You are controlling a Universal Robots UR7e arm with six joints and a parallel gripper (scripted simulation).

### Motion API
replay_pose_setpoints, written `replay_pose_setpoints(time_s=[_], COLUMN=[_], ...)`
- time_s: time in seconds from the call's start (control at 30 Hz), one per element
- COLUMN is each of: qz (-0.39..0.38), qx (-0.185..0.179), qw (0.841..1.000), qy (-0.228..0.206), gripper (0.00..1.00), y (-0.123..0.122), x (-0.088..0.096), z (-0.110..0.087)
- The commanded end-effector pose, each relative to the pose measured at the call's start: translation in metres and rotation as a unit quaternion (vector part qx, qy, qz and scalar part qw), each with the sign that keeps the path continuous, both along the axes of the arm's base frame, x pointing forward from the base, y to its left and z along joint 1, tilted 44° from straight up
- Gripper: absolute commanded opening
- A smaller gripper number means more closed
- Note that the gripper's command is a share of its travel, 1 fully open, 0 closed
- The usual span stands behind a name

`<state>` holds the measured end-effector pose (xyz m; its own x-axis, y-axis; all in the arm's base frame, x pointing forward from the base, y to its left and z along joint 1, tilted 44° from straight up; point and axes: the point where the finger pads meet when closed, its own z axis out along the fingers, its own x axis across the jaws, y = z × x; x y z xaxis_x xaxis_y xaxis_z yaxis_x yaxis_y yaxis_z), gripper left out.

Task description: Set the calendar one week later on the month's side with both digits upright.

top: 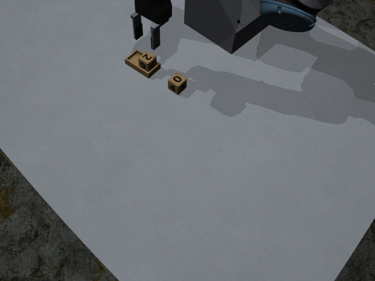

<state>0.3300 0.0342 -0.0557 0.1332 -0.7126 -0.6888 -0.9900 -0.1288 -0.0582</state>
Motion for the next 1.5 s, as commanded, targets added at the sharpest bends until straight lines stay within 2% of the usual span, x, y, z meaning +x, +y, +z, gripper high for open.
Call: replay_pose_setpoints(time_s=[0.0,0.8,1.47], qz=[0.0,0.0,0.0], qx=[0.001,0.001,-0.001], qw=[1.0,1.0,1.0], qy=[0.0,0.0,-0.001], gripper=[0.9,0.9,0.9], y=[0.006,0.026,0.028], x=[-0.001,-0.001,0.0], z=[-0.005,-0.027,-0.03])
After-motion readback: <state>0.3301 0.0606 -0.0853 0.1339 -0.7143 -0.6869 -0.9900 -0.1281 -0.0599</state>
